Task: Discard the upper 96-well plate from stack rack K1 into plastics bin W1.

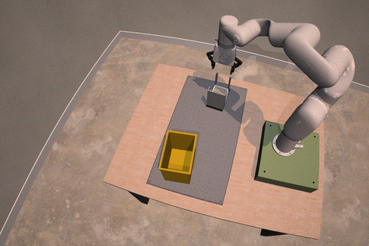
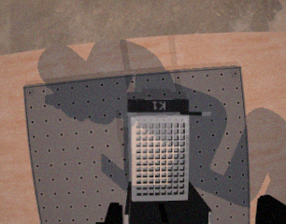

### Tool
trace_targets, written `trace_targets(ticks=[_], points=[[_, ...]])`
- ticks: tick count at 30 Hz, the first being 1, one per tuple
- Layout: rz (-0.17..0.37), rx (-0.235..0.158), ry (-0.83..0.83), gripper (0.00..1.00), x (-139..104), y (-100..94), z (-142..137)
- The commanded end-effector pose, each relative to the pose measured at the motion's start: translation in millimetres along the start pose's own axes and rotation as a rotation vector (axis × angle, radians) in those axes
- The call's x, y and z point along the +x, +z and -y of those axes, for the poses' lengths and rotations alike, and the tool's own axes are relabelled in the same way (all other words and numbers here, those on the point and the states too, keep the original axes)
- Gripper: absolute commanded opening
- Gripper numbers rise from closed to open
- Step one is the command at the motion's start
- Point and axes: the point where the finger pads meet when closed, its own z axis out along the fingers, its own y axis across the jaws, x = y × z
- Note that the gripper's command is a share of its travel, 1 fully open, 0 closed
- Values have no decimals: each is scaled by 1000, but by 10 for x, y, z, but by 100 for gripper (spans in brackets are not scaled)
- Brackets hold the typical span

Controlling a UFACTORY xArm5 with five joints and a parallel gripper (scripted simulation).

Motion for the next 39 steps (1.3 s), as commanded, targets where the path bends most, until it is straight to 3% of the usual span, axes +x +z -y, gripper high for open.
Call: trace_targets(ticks=[1, 39], points=[[-2, 5, 2, 100, 4, -15, 9], [-2, 5, 2, 100, 4, 552, 11]])
